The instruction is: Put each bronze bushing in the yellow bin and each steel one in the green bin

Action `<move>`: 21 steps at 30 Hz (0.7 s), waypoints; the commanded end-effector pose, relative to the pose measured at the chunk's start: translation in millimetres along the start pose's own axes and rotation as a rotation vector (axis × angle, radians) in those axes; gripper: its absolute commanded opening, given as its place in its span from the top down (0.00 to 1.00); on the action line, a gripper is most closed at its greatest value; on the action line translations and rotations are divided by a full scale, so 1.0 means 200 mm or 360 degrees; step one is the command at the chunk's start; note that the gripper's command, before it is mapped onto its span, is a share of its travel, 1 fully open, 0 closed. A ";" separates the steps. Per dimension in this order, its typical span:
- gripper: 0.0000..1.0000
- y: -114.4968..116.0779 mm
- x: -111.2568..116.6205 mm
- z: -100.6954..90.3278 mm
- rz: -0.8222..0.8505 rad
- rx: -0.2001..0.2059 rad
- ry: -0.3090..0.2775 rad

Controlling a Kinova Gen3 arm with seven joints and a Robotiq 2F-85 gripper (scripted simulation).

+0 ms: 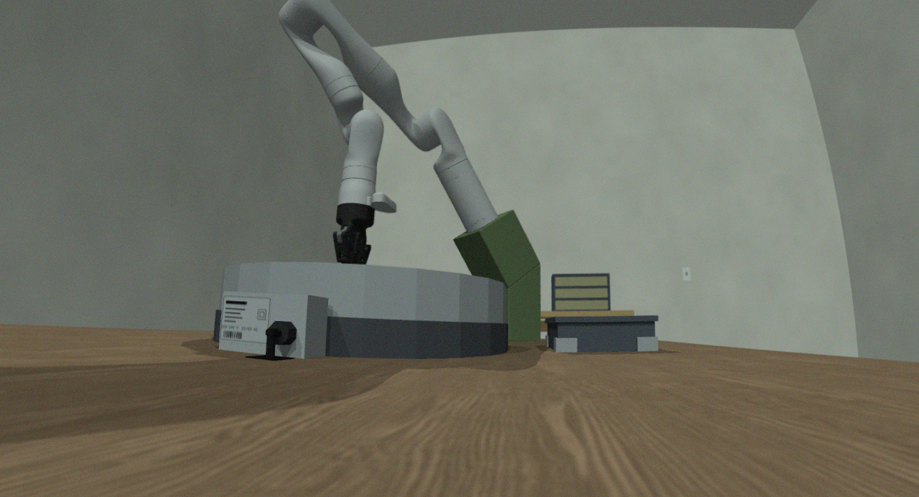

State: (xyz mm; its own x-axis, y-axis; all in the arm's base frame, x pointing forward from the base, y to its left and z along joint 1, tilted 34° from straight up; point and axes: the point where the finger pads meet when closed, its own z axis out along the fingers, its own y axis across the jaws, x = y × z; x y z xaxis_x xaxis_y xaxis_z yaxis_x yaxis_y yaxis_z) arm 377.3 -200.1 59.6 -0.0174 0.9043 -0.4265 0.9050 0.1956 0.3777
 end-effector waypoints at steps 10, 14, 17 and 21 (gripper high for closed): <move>0.82 -0.02 0.00 0.02 0.0001 0.0011 0.0003; 0.82 -0.02 0.00 0.04 0.0001 0.0011 0.0003; 0.82 -0.02 0.00 0.04 0.0001 0.0011 0.0003; 0.82 -0.02 0.00 0.06 0.0001 0.0012 0.0003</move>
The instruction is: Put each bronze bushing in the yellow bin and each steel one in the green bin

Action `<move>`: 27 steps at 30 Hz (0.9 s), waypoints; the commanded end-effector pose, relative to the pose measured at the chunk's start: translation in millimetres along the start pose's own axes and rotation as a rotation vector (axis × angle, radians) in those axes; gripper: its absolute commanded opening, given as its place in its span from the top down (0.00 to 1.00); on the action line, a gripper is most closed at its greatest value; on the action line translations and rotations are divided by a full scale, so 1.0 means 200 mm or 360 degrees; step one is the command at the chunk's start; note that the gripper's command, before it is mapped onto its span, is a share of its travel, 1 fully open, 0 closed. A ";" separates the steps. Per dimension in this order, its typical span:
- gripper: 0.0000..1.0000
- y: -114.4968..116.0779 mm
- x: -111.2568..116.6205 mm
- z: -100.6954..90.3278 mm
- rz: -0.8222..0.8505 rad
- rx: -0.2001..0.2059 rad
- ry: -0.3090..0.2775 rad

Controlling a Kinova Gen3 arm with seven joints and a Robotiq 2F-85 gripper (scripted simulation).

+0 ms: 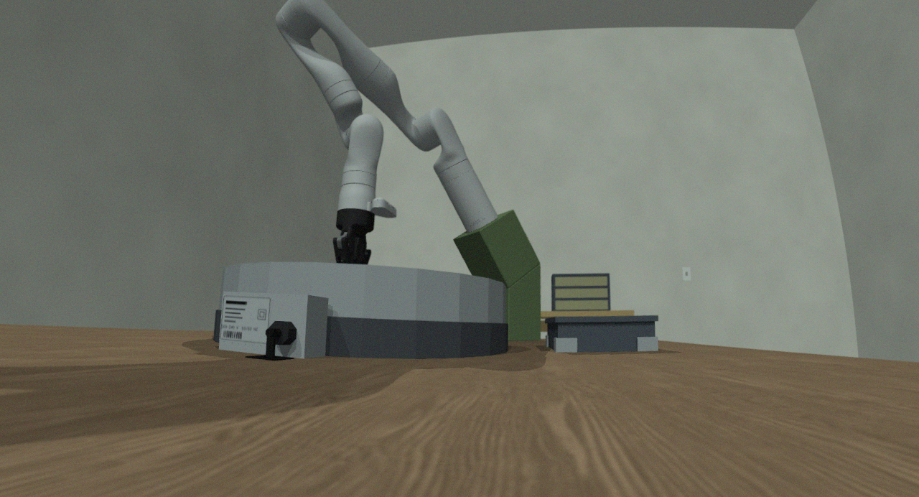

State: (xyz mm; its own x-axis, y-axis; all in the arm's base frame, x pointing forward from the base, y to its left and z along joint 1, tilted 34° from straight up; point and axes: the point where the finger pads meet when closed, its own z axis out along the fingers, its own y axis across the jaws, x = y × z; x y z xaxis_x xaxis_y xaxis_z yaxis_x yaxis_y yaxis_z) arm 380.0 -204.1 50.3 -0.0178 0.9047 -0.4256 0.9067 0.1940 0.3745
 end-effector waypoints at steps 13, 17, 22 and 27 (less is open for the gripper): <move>0.82 -0.01 0.00 0.06 0.0001 0.0006 0.0001; 0.82 -0.01 0.00 0.07 0.0001 0.0006 0.0001; 0.82 -0.01 0.00 0.10 0.0001 0.0006 0.0002; 0.82 -0.01 0.00 0.10 0.0001 0.0006 0.0002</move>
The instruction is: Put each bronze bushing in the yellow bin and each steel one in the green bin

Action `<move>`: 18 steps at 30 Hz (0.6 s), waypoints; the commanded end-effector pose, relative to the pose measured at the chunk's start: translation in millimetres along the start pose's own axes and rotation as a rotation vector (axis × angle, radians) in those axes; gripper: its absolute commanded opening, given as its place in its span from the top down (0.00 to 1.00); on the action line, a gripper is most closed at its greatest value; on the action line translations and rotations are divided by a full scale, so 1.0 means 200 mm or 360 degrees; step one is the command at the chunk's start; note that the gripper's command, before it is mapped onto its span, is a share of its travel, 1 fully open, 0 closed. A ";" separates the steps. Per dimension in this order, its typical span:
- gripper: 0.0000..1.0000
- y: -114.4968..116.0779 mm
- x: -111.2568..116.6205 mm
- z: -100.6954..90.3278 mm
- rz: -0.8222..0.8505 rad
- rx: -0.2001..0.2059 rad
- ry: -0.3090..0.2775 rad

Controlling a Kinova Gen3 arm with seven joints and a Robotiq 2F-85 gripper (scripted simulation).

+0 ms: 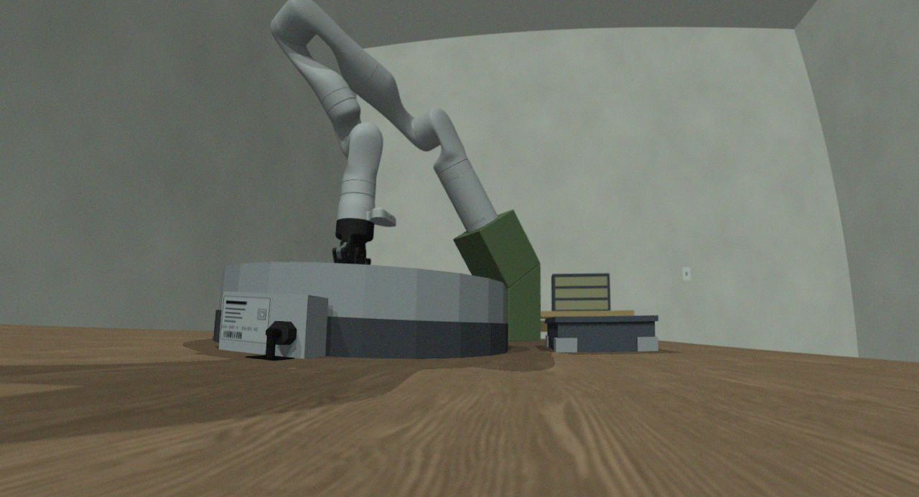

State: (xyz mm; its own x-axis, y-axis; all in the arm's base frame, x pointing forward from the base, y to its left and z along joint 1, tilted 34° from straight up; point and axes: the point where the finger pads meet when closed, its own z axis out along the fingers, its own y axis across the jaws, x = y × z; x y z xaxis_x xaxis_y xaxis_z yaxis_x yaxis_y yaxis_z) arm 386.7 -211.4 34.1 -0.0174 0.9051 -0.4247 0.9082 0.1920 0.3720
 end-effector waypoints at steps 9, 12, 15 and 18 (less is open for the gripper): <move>1.00 0.00 0.00 0.00 0.0000 0.0000 0.0000; 1.00 0.00 0.00 0.00 0.0000 0.0000 0.0000; 1.00 0.00 0.00 0.00 0.0000 0.0000 0.0000; 1.00 0.01 0.00 0.00 -0.0002 -0.0007 0.0000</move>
